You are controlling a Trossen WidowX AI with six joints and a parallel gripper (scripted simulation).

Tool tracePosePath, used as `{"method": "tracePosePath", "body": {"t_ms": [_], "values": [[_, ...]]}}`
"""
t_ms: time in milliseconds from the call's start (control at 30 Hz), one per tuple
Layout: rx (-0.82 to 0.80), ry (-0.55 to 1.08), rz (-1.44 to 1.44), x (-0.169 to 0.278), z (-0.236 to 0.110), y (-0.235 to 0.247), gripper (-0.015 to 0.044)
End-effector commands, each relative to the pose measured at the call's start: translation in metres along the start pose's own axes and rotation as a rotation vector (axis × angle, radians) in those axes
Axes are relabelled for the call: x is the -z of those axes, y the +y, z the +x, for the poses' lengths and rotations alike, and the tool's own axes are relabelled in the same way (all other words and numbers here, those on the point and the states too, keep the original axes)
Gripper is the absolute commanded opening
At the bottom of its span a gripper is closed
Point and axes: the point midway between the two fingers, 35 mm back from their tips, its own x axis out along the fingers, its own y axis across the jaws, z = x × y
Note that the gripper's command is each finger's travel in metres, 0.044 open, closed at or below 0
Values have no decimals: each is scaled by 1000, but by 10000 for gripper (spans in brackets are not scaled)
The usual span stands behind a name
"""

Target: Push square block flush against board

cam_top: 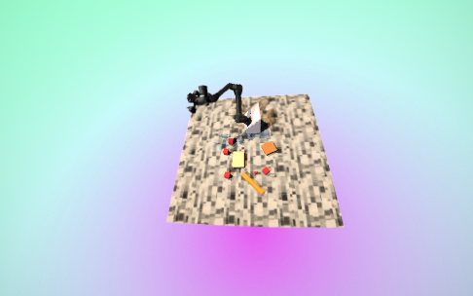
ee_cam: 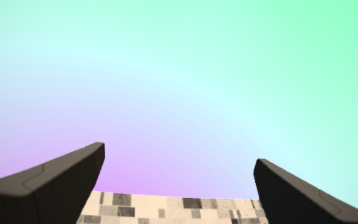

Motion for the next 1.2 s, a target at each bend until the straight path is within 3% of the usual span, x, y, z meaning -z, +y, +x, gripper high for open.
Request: {"method": "tracePosePath", "body": {"t_ms": [0, 133, 467, 700, 1167], "values": [[0, 0, 0, 0, 0, 0, 374], [-26, -7, -30, -1, 2, 10, 269], [-239, -5, -164, 4, 7, 92, 6], [-426, 9, -252, 16, -4, 163, 0], [-594, -61, -293, 23, -25, 210, 0]]}}
